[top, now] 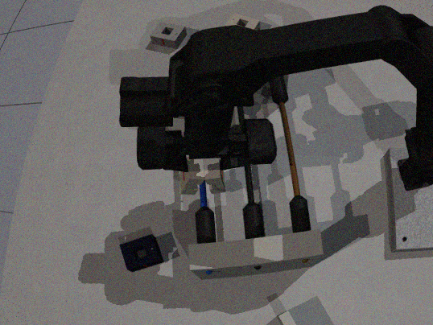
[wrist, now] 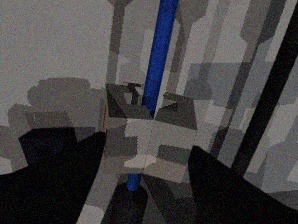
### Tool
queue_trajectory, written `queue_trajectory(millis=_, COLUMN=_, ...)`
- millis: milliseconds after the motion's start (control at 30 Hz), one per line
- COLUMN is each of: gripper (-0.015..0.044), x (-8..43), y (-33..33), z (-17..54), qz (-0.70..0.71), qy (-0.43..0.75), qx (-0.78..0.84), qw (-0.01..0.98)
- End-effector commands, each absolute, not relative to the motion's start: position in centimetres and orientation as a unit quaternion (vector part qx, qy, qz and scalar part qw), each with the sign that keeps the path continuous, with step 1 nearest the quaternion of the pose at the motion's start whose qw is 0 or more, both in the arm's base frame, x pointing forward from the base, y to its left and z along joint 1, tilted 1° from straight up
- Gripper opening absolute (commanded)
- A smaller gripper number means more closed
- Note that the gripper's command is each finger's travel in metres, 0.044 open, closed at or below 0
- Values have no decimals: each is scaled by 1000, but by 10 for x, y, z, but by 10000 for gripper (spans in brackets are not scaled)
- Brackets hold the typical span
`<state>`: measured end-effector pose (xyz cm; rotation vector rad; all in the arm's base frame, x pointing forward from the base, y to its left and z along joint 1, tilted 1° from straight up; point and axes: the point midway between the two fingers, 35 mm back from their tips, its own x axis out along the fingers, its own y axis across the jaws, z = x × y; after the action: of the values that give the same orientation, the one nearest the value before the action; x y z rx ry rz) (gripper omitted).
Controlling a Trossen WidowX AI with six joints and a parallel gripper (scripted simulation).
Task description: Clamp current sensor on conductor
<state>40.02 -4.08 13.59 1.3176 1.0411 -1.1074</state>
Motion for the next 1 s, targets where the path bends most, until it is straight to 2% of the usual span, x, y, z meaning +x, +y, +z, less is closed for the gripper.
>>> queue_trajectory(millis=0, gripper=0, x=404, y=-41, z=139, qz=-474, qy=444, qx=547, qw=528)
queue_trajectory(millis=333, gripper=0, x=410, y=-41, z=138, qz=-499, qy=470, qx=526, qw=504)
queue_trajectory(millis=867, gripper=420, x=408, y=-40, z=136, qz=-491, qy=467, qx=531, qw=509)
queue_trajectory(millis=900, gripper=440, x=408, y=-40, z=136, qz=-491, qy=467, qx=531, qw=509)
queue_trajectory(millis=967, gripper=440, x=408, y=-40, z=136, qz=-491, qy=467, qx=531, qw=509)
